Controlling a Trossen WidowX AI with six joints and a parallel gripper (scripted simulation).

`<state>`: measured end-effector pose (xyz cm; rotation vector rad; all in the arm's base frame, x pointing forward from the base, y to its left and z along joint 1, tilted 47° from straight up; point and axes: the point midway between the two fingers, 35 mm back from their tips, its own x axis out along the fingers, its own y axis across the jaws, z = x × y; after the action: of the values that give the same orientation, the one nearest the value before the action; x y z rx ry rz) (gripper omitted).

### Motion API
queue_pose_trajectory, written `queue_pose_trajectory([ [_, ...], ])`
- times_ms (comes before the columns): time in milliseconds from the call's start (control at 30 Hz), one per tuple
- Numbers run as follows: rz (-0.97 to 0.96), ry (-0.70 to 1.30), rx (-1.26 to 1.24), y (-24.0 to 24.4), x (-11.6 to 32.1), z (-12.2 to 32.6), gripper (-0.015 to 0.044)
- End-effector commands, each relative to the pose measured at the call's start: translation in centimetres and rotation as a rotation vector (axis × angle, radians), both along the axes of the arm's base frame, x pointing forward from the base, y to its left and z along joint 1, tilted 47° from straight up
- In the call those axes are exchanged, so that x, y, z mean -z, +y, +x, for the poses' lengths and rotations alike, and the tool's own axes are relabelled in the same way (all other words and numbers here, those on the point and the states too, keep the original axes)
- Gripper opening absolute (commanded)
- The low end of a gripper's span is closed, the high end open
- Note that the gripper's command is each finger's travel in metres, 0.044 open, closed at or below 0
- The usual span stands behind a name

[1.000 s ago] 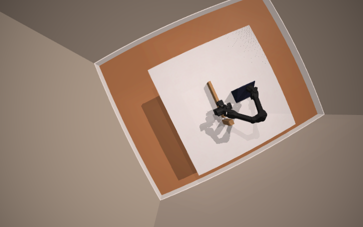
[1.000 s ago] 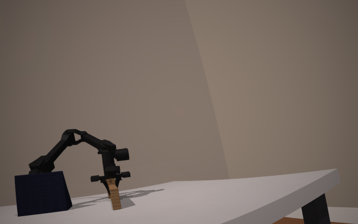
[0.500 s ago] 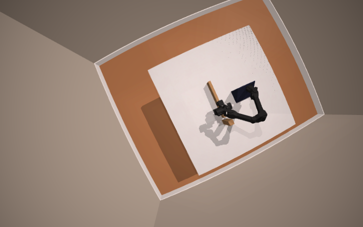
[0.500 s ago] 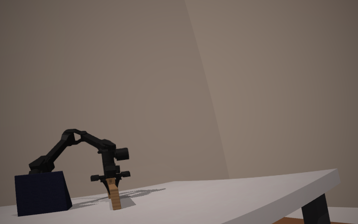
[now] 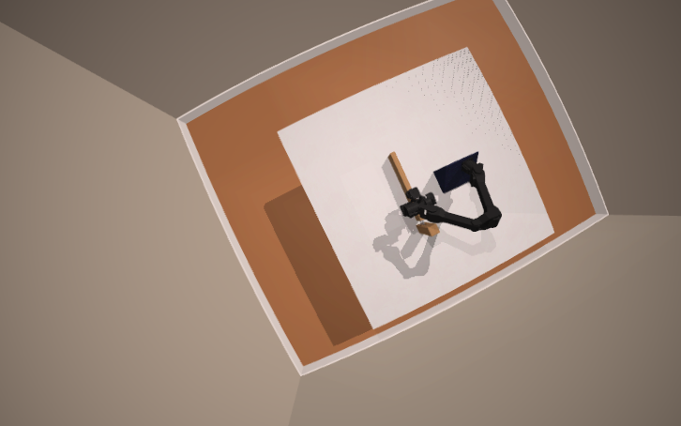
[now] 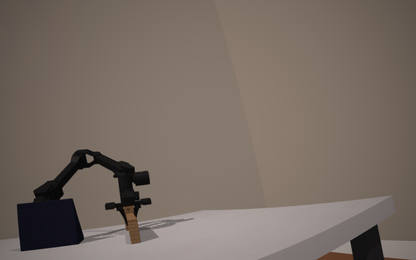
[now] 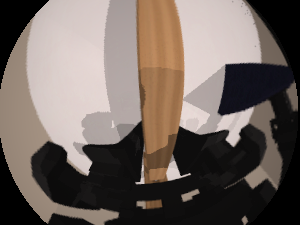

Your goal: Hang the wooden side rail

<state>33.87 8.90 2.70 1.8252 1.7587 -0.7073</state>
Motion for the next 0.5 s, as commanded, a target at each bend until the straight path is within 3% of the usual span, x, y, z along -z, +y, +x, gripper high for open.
queue_pose_trajectory([
  [0,-0.001,-0.004,0.009,-0.43,-0.23,0.17,0.0],
  [467,-0.001,-0.004,0.009,-0.6,-0.38,0.16,0.0],
])
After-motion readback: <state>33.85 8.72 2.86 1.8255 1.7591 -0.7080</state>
